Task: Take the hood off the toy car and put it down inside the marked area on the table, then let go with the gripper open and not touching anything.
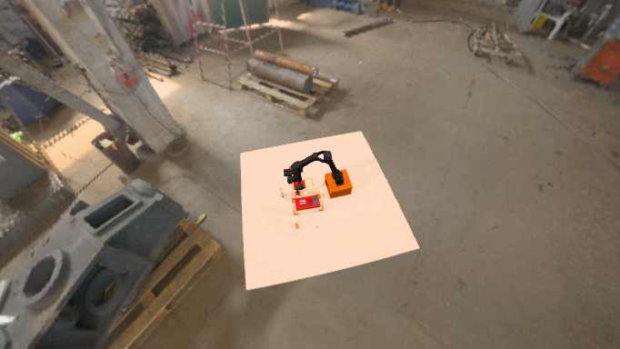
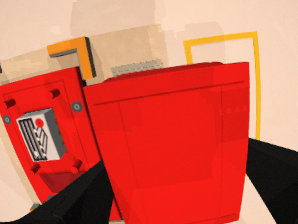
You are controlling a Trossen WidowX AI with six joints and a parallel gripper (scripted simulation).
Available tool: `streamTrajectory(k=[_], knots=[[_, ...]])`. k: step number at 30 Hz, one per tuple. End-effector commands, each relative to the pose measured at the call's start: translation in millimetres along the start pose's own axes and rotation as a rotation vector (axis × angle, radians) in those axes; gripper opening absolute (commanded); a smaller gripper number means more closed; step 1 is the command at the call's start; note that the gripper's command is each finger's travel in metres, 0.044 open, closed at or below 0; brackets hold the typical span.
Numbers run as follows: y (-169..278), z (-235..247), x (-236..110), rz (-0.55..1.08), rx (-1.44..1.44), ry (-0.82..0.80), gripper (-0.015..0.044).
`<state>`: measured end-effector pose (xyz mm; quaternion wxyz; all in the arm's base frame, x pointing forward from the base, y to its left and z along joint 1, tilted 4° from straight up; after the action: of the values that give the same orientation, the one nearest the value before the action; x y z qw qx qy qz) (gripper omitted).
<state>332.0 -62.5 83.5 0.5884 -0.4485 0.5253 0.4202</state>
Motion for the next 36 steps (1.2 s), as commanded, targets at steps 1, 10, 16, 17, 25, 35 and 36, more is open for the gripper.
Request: streamTrajectory(k=[1, 10, 16, 17, 25, 35, 36], knots=[[2.9, -21.8, -1.9, 0.001, -0.003, -0.003, 0.0000], [9.2, -67.0, -4.3, -0.001, -0.002, -0.001, 0.0000], [13.4, -84.0, -5.4, -0.002, -0.002, 0.000, 0.0000], [13.4, -84.0, -5.2, -0.002, -0.002, 0.000, 0.0000], [12.7, -84.2, 0.5, -0.002, -0.002, 0.000, 0.0000], [12.0, -84.5, 9.7, -0.002, -0.002, 0.000, 0.0000], [11.9, -84.5, 10.6, -0.002, -0.002, 0.000, 0.0000]])
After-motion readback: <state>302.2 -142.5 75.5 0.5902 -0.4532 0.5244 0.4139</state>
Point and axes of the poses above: the point midway between the two fingers, 35 mm back from their tips, its own x axis out along the fingers, its own z axis across the jaws, y = z × x, the point moved 3 cm from there along -x, back along the fingers, and after that the axes turned 11 degrees about x, right-handed, at the moved point
